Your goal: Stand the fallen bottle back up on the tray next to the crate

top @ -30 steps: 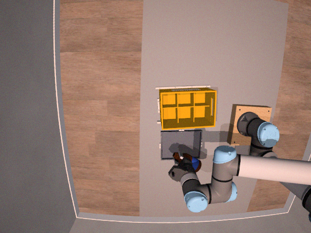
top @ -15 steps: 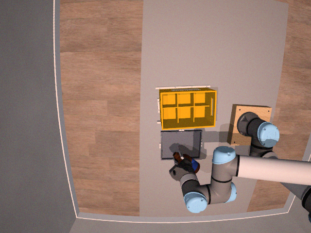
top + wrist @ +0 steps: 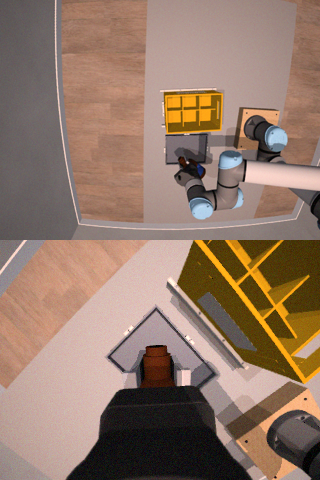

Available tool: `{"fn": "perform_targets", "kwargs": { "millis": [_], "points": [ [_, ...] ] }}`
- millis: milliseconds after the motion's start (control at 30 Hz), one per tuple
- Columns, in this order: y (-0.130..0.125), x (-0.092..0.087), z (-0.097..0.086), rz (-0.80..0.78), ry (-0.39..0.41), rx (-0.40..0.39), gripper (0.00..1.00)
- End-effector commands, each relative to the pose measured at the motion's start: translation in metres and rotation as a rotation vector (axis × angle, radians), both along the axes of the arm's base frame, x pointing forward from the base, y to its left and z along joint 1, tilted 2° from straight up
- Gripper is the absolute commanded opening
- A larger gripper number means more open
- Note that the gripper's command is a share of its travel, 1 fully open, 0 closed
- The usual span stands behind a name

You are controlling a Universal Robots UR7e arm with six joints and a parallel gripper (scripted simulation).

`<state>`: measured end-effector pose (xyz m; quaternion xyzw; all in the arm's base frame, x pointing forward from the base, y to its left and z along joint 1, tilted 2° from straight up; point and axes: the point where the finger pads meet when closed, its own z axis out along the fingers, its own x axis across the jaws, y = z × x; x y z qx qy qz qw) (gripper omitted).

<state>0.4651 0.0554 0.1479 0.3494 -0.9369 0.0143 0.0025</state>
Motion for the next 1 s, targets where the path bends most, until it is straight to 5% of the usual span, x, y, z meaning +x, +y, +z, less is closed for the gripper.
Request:
{"fn": "perform_targets", "kwargs": {
  "millis": [0,967],
  "points": [
    [0.0003,0.0015,0.0014,0.001,-0.003,-0.001,0.00],
    [0.0011,-0.0004,0.0000,0.003,-0.015,-0.018,0.00]
  ]
}}
